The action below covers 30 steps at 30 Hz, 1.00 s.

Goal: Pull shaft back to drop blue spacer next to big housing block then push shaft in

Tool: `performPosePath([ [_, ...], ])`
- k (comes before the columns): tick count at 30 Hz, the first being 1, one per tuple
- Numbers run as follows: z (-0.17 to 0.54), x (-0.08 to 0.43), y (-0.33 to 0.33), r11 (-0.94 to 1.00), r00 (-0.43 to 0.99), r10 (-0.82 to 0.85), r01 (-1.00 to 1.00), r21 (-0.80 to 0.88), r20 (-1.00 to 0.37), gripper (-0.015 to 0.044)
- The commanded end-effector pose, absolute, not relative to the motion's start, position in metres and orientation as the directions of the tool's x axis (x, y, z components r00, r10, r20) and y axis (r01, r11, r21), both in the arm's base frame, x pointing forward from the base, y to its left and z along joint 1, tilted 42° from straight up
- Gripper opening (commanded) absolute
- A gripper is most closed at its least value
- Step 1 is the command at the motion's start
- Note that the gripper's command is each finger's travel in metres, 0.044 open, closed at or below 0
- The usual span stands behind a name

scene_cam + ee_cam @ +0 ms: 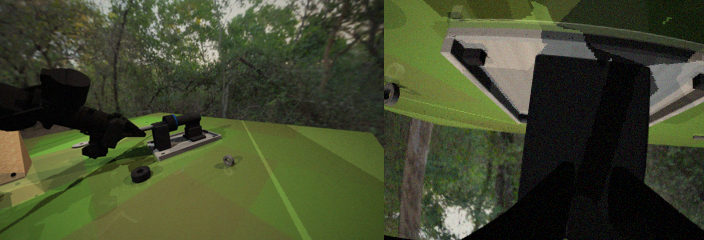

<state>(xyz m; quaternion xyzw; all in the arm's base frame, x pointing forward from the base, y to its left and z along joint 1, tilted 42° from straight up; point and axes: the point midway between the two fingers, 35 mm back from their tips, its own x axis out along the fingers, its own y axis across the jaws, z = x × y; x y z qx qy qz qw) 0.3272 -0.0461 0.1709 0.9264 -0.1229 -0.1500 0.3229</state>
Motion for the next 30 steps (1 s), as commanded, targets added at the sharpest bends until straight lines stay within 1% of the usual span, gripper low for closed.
performPosePath([
  [1, 0.1704, 0.3266, -0.0458, -0.76, 0.925, -0.323, -0.128, 0.637, -0.199, 0.0],
  [30, 0.1699, 0.3241, -0.0458, -0.76, 0.925, -0.323, -0.128, 0.637, -0.199, 0.0],
])
